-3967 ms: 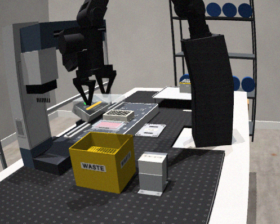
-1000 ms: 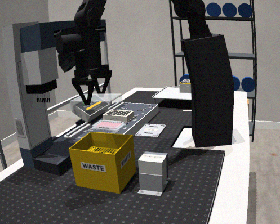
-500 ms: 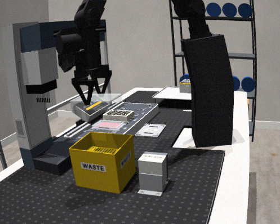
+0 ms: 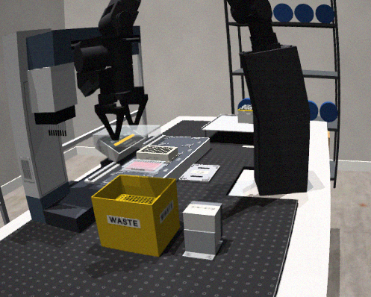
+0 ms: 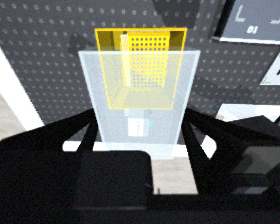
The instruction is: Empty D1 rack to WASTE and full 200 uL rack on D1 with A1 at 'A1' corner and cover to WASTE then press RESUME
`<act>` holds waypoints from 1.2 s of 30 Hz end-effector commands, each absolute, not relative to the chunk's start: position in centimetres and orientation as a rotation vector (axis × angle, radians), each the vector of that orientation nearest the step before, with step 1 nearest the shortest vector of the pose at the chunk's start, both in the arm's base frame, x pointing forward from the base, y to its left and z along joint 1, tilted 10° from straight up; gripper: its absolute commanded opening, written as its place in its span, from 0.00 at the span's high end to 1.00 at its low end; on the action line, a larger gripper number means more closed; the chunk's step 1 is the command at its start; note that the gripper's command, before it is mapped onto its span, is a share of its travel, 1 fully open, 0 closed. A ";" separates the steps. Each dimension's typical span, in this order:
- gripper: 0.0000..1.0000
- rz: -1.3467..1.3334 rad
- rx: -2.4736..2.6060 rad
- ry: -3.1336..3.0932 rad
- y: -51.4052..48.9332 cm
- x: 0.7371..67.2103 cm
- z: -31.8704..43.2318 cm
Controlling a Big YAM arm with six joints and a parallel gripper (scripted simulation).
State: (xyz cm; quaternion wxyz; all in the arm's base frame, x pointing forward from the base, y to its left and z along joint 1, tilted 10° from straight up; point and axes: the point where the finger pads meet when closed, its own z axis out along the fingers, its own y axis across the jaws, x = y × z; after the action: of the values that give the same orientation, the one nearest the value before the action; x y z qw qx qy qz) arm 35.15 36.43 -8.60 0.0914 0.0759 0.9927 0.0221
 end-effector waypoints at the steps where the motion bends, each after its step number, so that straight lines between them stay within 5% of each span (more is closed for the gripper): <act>1: 1.00 0.081 0.224 2.939 37.1 36.8 -9.7; 36: 1.00 0.077 0.224 2.941 37.0 37.6 -15.0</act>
State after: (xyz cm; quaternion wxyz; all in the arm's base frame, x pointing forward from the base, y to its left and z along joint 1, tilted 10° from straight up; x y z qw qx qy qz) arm 36.09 36.57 -13.99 0.0901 0.0757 0.9928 0.0204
